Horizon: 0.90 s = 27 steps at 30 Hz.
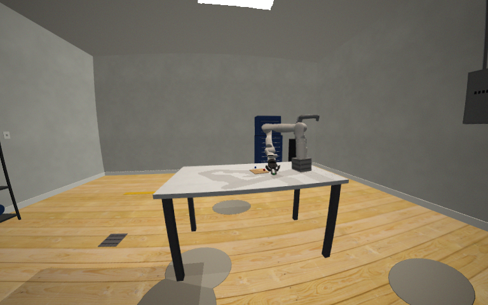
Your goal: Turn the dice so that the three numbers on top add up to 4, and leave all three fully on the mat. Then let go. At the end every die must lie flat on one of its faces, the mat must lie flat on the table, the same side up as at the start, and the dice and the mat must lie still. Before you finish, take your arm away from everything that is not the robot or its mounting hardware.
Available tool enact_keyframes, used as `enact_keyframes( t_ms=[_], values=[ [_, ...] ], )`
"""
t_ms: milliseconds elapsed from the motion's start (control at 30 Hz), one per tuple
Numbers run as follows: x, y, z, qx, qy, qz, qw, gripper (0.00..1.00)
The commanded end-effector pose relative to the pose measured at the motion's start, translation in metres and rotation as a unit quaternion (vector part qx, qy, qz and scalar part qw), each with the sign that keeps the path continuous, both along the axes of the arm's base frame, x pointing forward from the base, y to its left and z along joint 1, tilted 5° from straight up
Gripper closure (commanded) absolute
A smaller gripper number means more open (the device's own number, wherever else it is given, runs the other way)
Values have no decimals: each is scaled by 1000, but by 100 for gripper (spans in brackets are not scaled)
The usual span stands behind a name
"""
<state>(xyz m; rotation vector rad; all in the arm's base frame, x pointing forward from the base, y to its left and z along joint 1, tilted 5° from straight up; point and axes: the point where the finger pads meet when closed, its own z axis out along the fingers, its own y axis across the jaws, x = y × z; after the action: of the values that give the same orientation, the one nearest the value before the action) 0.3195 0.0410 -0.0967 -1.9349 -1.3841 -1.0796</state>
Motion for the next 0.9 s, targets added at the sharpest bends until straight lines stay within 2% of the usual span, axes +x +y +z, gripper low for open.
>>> enact_keyframes(
  t_ms=[0, 67, 867],
  values=[
    [0, 0, 0, 0, 0, 0, 1000, 73],
    [0, 0, 0, 0, 0, 0, 1000, 69],
    [0, 0, 0, 0, 0, 0, 1000, 69]
  ],
)
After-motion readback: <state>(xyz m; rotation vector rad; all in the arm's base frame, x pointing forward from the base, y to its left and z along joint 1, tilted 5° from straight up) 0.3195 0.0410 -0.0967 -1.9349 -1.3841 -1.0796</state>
